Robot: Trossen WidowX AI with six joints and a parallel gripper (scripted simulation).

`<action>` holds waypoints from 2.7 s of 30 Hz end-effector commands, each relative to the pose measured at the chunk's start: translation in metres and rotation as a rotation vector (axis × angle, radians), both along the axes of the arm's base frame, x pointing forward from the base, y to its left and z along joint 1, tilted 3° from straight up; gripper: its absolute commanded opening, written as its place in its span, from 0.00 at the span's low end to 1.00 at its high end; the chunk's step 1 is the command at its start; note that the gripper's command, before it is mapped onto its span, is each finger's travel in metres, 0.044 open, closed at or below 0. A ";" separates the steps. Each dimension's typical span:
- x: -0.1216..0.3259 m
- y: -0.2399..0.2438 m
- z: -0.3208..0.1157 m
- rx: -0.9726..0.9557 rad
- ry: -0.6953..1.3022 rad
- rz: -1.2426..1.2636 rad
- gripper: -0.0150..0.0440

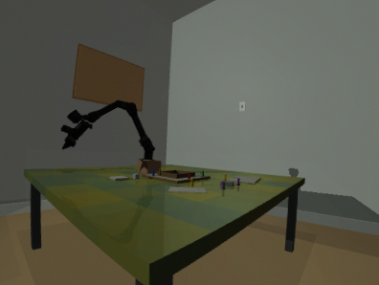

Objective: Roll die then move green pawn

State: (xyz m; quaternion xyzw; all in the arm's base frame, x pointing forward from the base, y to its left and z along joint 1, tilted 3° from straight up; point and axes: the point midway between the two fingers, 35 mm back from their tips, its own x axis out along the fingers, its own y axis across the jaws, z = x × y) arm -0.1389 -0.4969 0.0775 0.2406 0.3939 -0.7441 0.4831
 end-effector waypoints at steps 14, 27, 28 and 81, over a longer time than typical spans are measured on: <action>0.249 0.106 -0.050 0.432 0.090 0.929 0.72; 0.357 0.277 -0.072 0.740 0.161 1.669 0.72; 0.361 0.292 -0.073 0.766 0.169 1.728 0.72; 0.366 0.317 -0.122 0.812 0.182 1.828 0.42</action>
